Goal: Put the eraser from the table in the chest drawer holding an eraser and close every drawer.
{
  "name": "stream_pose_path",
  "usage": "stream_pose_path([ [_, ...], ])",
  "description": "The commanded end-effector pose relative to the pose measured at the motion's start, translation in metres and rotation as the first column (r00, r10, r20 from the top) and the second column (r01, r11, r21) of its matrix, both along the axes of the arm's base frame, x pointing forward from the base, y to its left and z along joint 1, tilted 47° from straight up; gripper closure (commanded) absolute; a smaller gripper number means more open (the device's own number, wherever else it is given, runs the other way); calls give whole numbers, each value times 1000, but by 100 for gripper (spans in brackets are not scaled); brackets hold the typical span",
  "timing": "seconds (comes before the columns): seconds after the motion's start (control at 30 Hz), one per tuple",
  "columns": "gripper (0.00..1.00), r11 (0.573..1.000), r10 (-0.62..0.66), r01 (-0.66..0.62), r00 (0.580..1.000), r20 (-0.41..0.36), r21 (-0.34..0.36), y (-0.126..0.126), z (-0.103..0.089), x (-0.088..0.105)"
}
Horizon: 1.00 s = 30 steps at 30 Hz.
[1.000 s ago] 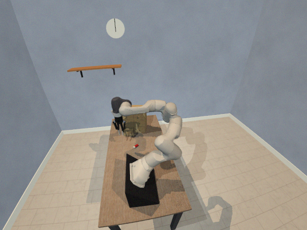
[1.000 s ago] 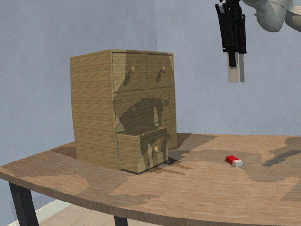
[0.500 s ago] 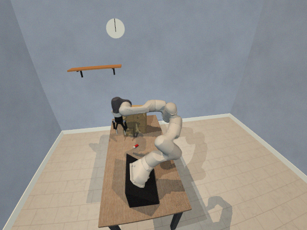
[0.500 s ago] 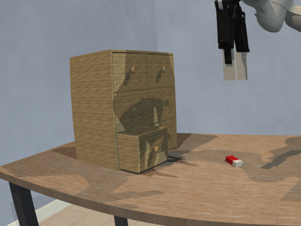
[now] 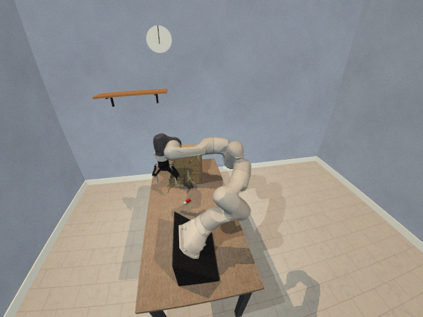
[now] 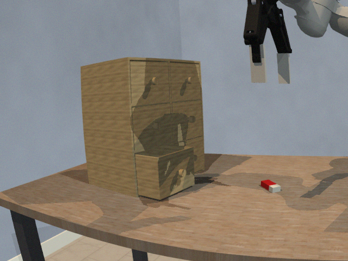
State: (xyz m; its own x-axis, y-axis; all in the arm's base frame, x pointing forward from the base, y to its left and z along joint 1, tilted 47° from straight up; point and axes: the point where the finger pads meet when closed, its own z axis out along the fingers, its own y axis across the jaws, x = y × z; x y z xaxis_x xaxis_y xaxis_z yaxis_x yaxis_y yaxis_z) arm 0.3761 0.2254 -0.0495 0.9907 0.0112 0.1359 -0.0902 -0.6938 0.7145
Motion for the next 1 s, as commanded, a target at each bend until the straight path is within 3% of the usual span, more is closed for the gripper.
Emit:
stream_pose_path([
  [0.0,0,1000,0,0,1000,-1,0,0,0,0],
  [0.17,0,1000,1,-2,1000,-11,-4,4,4,-1],
  [0.47,0,1000,1,-2,1000,-11,-4,45,43,-6],
  [0.73,0,1000,1,-2,1000,-11,-4,49,46,-6],
  [0.97,0,1000,1,-2,1000,-11,-4,47,51,20],
])
